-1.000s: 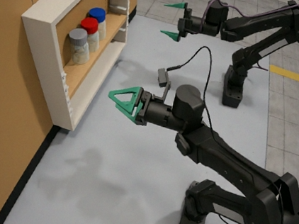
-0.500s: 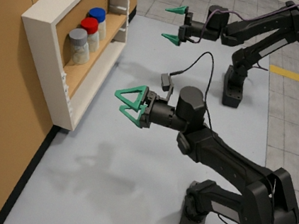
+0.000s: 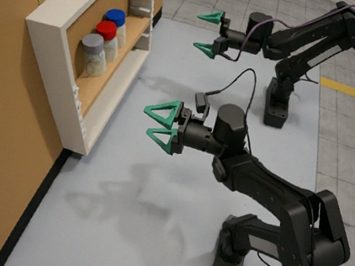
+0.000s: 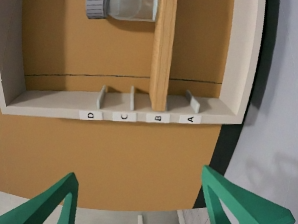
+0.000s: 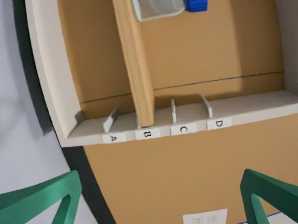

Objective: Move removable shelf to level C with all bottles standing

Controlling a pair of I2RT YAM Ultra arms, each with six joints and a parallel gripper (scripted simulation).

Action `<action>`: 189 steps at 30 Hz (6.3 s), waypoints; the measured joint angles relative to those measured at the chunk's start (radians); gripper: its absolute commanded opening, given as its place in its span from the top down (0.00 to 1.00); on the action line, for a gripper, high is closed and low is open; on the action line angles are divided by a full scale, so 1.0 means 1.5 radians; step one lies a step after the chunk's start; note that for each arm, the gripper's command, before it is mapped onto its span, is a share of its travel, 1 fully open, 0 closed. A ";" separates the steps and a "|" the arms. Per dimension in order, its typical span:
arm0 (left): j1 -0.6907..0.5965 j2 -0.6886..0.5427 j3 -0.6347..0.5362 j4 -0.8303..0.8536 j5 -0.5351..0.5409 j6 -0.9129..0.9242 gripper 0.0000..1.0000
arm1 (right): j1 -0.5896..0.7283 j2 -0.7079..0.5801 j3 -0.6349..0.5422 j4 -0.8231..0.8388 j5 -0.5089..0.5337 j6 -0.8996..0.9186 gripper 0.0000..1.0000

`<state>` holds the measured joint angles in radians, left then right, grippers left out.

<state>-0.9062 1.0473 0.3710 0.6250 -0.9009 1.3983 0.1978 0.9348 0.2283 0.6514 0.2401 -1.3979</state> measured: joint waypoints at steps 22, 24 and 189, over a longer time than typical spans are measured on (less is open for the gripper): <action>-0.061 0.075 -0.024 0.109 -0.068 0.109 0.00 | 0.018 0.049 -0.054 0.109 0.022 -0.108 0.00; -0.061 0.075 -0.024 0.114 -0.069 0.112 0.00 | 0.018 0.050 -0.054 0.114 0.022 -0.110 0.00; 0.143 0.305 0.107 0.227 0.140 0.122 0.00 | -0.040 0.420 0.142 0.304 -0.039 -0.115 0.00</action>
<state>-0.6914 1.5047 0.5308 0.9649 -0.6910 1.5810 0.1383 1.5654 0.4419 1.1069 0.1822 -1.5700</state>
